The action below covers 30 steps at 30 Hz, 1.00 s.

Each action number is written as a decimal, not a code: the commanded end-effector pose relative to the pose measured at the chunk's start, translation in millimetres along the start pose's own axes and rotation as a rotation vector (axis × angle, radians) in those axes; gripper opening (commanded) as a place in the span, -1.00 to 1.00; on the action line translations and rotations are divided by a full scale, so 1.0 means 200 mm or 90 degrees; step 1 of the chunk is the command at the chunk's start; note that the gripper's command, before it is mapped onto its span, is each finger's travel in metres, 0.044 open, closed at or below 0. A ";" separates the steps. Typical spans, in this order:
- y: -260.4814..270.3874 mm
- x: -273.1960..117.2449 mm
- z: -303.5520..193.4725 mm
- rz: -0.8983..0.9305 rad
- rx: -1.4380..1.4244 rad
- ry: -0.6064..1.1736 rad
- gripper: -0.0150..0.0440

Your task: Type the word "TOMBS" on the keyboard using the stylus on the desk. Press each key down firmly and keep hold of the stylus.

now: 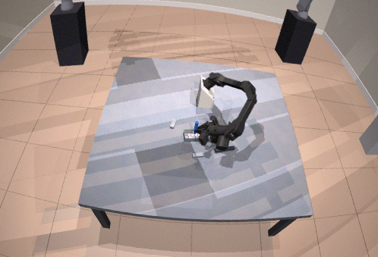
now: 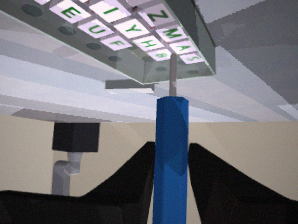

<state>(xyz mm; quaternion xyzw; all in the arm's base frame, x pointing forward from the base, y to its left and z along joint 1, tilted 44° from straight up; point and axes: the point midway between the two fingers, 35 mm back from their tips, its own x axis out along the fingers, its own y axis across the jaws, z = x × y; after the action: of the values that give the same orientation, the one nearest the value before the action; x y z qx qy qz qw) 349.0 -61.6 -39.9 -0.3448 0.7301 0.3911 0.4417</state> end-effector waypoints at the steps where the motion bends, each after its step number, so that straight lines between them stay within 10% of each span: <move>1: 0.00 0.01 0.01 0.001 0.002 -0.002 -0.22; 30: 0.00 0.04 0.07 0.001 0.002 -0.002 -0.22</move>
<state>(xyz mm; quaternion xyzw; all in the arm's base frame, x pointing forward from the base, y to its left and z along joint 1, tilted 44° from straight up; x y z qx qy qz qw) 350.4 -52.1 -50.0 -0.3443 0.7304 0.3916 0.4412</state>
